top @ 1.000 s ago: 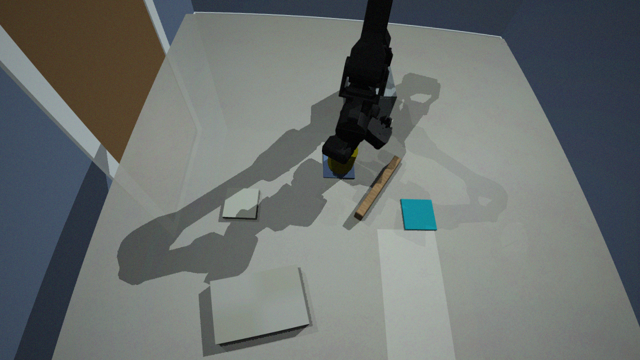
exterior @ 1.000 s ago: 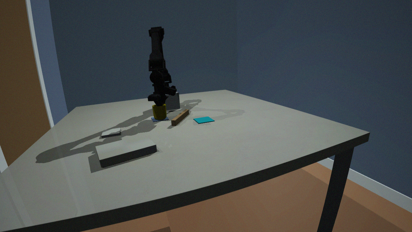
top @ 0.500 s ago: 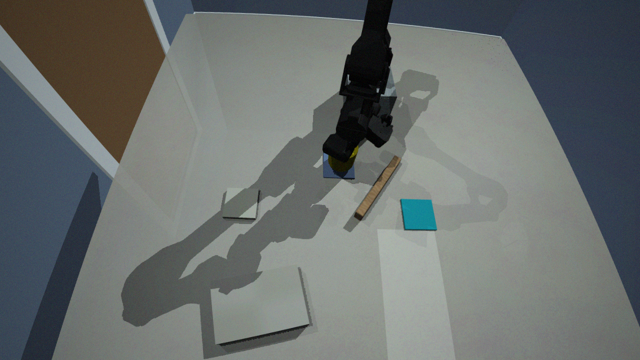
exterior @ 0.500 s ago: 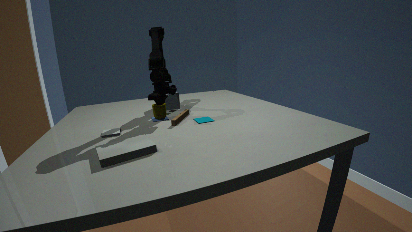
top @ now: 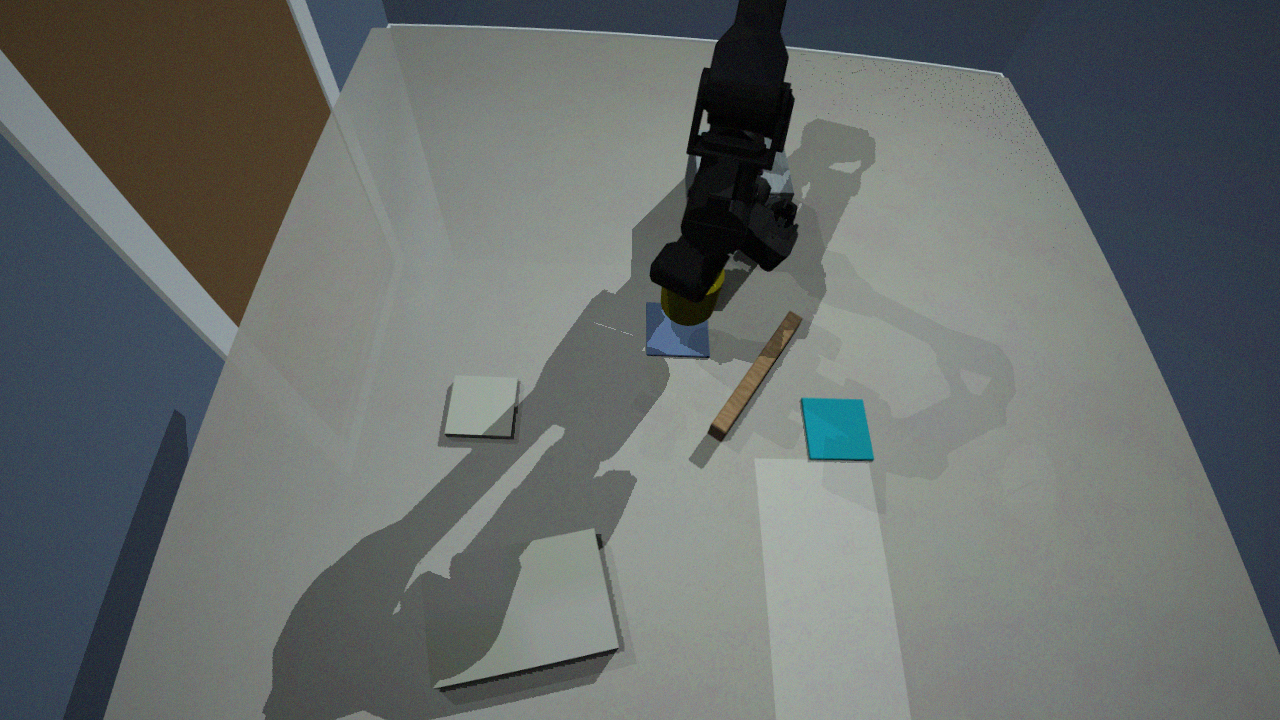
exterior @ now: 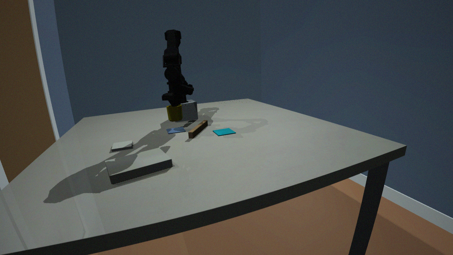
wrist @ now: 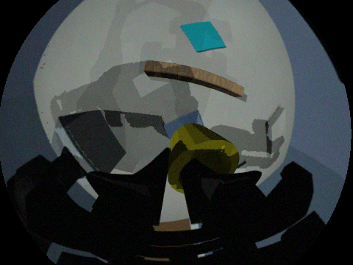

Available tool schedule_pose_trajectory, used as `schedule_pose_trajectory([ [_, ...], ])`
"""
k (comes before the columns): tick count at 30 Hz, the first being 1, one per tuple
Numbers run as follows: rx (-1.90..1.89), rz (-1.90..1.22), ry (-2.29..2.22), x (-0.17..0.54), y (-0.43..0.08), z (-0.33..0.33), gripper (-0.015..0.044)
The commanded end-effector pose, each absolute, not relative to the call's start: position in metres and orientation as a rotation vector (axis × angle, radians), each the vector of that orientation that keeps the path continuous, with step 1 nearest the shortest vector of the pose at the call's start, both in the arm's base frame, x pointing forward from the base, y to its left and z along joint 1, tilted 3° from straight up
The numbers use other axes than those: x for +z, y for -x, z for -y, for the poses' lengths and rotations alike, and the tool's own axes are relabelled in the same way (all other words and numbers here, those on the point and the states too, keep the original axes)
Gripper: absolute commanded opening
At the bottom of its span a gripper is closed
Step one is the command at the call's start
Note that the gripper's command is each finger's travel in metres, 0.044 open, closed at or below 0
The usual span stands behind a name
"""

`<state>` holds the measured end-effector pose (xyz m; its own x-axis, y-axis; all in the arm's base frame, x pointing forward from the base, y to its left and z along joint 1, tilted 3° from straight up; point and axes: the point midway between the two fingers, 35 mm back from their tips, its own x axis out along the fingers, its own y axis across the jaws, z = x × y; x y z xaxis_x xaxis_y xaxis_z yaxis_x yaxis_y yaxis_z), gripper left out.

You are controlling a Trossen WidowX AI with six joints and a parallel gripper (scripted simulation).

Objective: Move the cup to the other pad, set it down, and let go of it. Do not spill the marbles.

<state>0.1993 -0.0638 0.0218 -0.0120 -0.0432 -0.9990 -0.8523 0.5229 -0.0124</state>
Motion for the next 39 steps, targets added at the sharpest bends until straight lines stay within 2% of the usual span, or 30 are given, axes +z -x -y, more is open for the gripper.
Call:
schedule_pose_trajectory([
  [1,0.764,-1.454,0.826,0.028,-0.199,0.063,0.0000],
  [39,0.767,-1.451,0.824,0.023,-0.219,0.037,0.0000],
])
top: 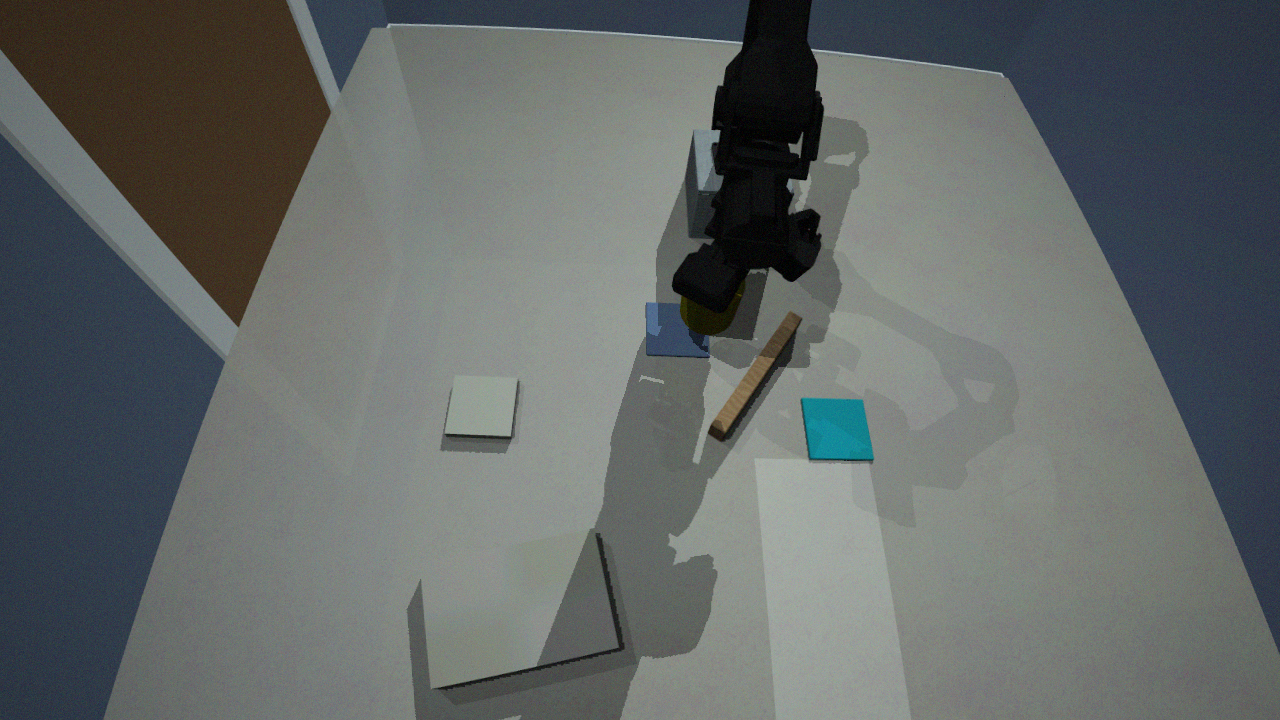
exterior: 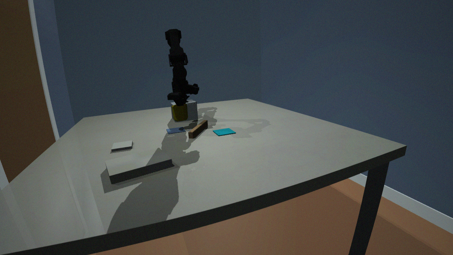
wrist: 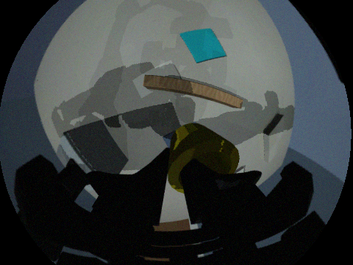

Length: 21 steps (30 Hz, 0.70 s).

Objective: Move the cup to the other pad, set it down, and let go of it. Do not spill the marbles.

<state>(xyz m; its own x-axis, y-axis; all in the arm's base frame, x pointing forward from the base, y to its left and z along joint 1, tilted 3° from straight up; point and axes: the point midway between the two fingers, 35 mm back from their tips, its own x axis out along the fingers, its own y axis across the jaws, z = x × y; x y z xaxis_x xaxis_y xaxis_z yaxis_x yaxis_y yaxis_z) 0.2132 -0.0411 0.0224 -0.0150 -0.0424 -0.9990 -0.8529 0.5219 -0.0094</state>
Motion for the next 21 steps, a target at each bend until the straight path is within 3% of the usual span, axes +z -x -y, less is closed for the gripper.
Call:
schedule_pose_trajectory([
  [1,0.767,-1.451,0.824,0.023,-0.220,0.035,0.0000],
  [21,0.766,-1.448,0.823,0.022,-0.244,0.003,0.0000],
])
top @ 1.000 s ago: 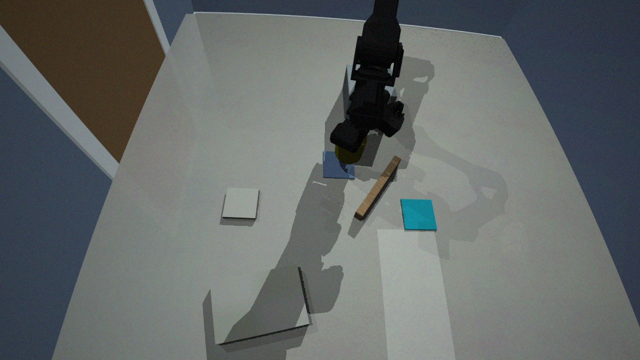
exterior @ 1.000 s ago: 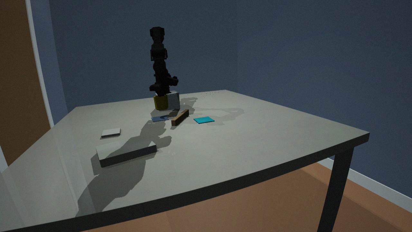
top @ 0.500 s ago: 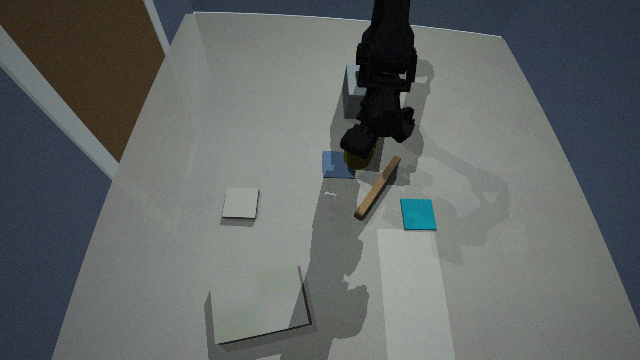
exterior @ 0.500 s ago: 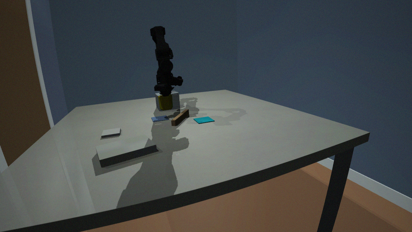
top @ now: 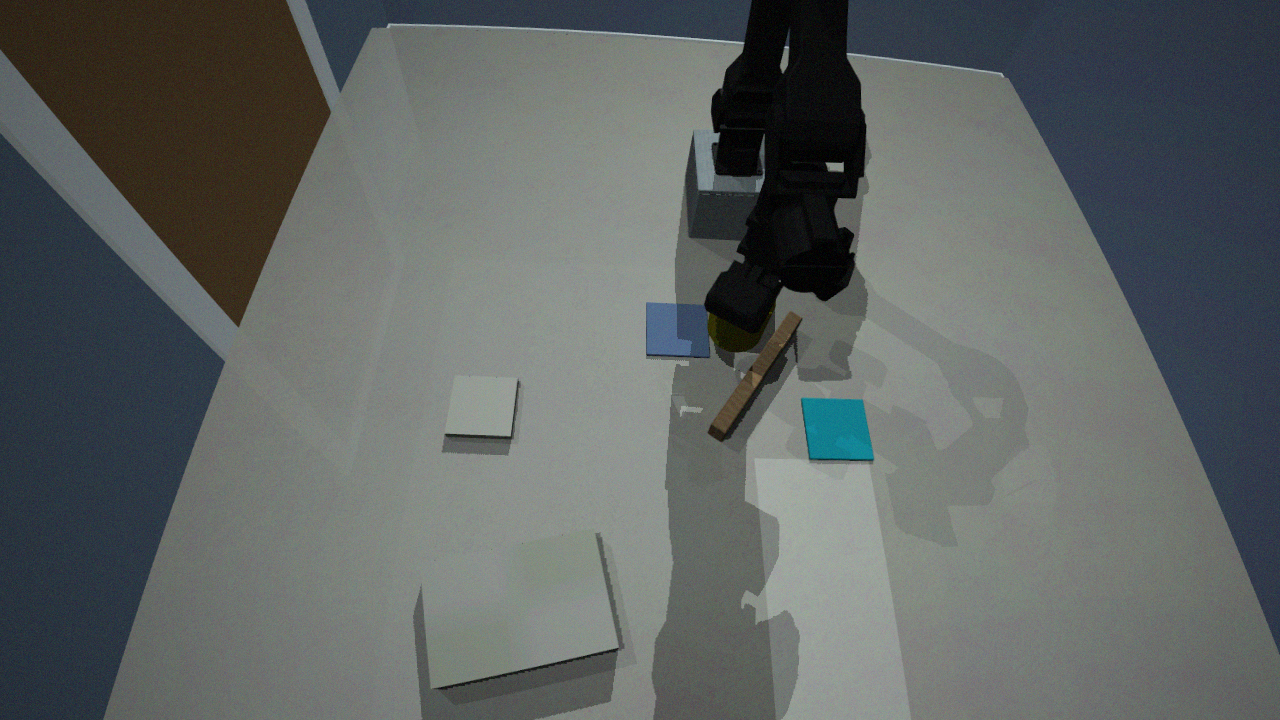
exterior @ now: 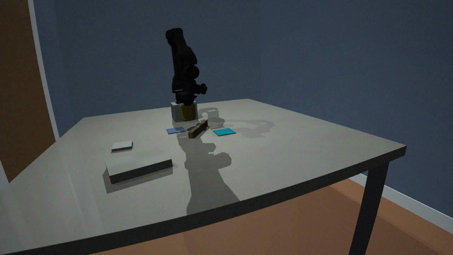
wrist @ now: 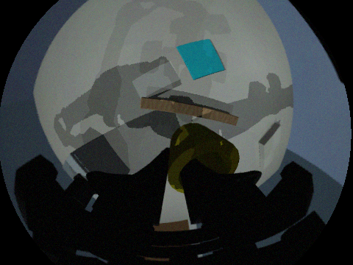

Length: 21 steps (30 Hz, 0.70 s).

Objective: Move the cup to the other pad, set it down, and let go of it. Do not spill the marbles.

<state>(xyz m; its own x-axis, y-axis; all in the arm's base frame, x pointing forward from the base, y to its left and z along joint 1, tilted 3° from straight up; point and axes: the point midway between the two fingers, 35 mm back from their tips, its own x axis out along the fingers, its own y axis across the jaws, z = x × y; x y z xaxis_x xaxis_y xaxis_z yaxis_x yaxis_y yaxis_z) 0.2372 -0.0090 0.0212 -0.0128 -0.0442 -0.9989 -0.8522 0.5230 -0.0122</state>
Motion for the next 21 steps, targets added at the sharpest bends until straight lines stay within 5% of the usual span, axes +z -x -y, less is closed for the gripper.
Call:
schedule_pose_trajectory([
  [1,0.766,-1.448,0.823,0.022,-0.245,0.001,0.0000],
  [21,0.767,-1.445,0.821,0.022,-0.274,-0.036,0.0000],
])
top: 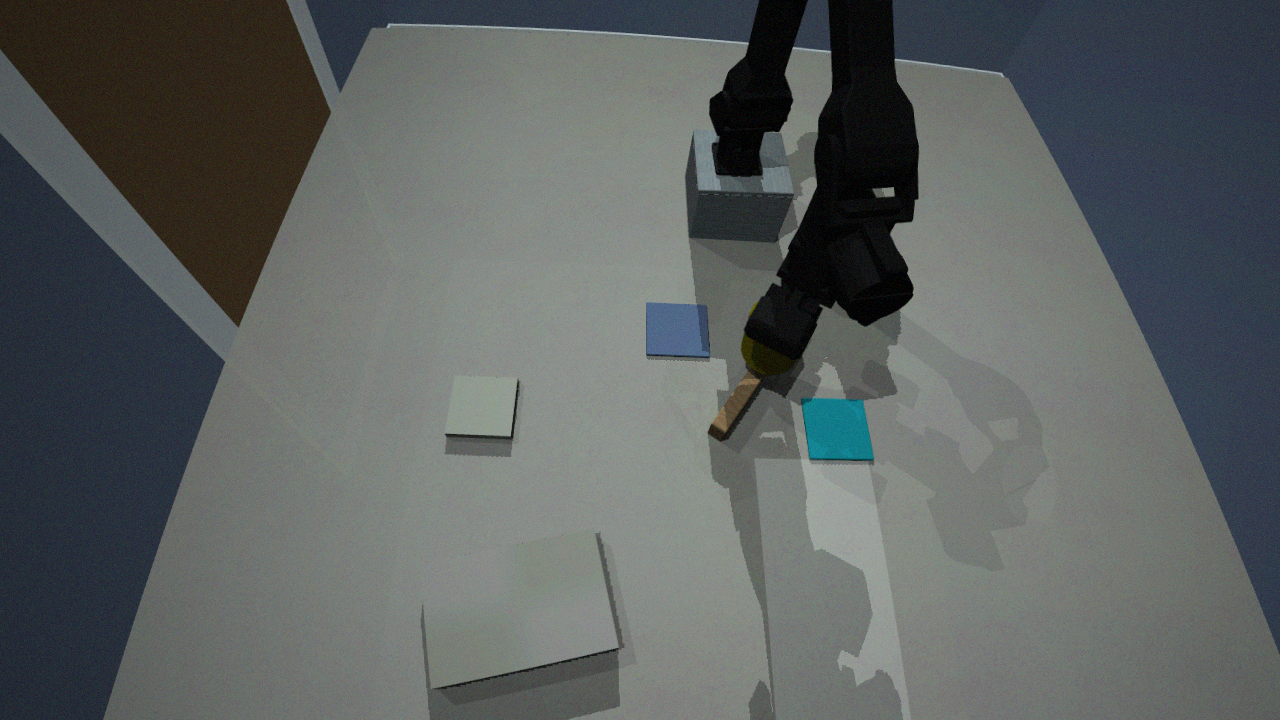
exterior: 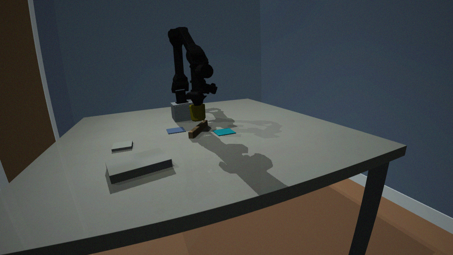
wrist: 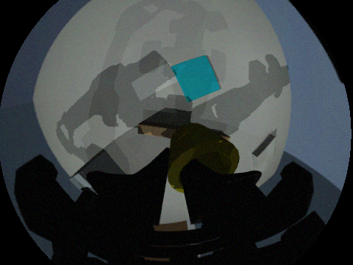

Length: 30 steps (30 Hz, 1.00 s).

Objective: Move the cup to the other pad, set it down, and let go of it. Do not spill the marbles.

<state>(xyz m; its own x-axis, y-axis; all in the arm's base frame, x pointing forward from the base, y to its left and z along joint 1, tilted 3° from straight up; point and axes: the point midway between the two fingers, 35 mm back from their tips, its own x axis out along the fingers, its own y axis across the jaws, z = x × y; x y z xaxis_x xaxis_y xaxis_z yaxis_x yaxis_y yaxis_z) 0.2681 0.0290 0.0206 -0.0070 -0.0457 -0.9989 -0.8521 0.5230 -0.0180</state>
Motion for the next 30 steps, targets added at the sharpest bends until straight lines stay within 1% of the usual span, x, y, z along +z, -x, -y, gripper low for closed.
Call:
schedule_pose_trajectory([
  [1,0.767,-1.445,0.821,0.021,-0.276,-0.038,0.0000],
  [30,0.768,-1.441,0.819,0.022,-0.314,-0.086,0.0000],
])
